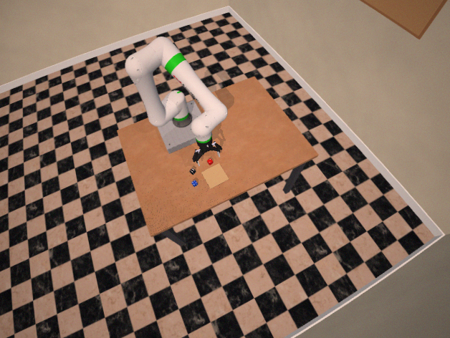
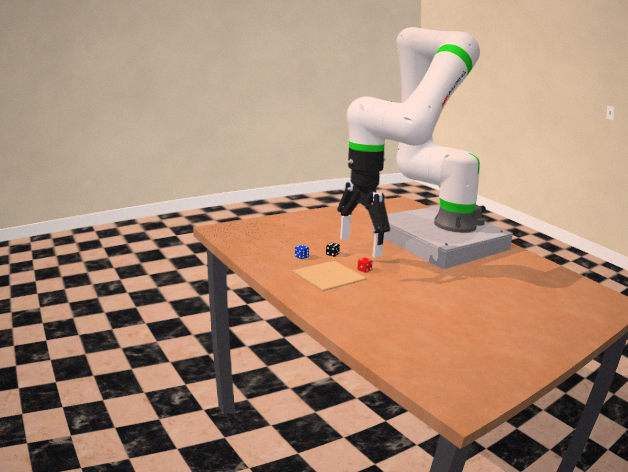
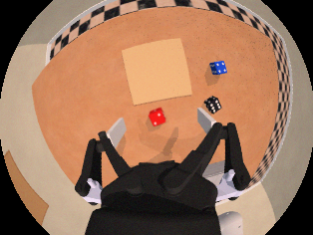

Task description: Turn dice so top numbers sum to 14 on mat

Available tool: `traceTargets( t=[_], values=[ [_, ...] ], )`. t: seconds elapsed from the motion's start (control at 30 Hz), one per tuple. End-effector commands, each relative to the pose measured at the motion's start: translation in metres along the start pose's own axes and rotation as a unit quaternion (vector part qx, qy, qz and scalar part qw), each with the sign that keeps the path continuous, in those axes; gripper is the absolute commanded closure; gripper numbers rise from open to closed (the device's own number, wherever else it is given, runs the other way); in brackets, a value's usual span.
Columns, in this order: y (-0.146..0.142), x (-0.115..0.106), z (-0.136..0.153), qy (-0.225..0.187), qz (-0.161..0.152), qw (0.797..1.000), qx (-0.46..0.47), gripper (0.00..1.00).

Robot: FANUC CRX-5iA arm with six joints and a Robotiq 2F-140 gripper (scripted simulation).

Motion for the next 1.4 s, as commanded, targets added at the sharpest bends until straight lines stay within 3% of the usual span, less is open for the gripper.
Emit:
traceTargets(
  t=[0.0,0.3,0.63,1.1,1.2,1.23,1.27,1.33,1.37],
  values=[
    [0.0,-0.001,0.0,0.0,0.0,1.0,0.0,0.0],
    [0.0,-0.023,0.0,0.0,0.0,1.0,0.0,0.0],
    [0.0,-0.08,0.0,0.0,0.0,1.0,0.0,0.0],
    [0.001,-0.085,-0.001,0.0,0.0,1.0,-0.001,0.0],
    [0.046,-0.087,-0.025,0.0,0.0,1.0,-0.029,0.0],
    [0.046,-0.087,-0.025,0.0,0.0,1.0,-0.029,0.0],
    [0.075,-0.086,-0.037,0.0,0.0,0.999,-0.046,0.0],
    [0.075,-0.086,-0.037,0.0,0.0,0.999,-0.046,0.0],
    [0.105,-0.085,-0.046,0.0,0.0,0.998,-0.063,0.0]
  ],
)
Point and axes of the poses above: the point where the finger pads meet when closed, its own x axis out along the fingers, its own y axis across the jaws, z = x × y, the point moved 8 cm from there along -x, back along the fingers, and after that the axes turned 12 degrees about -x, right-handed, at the moved point
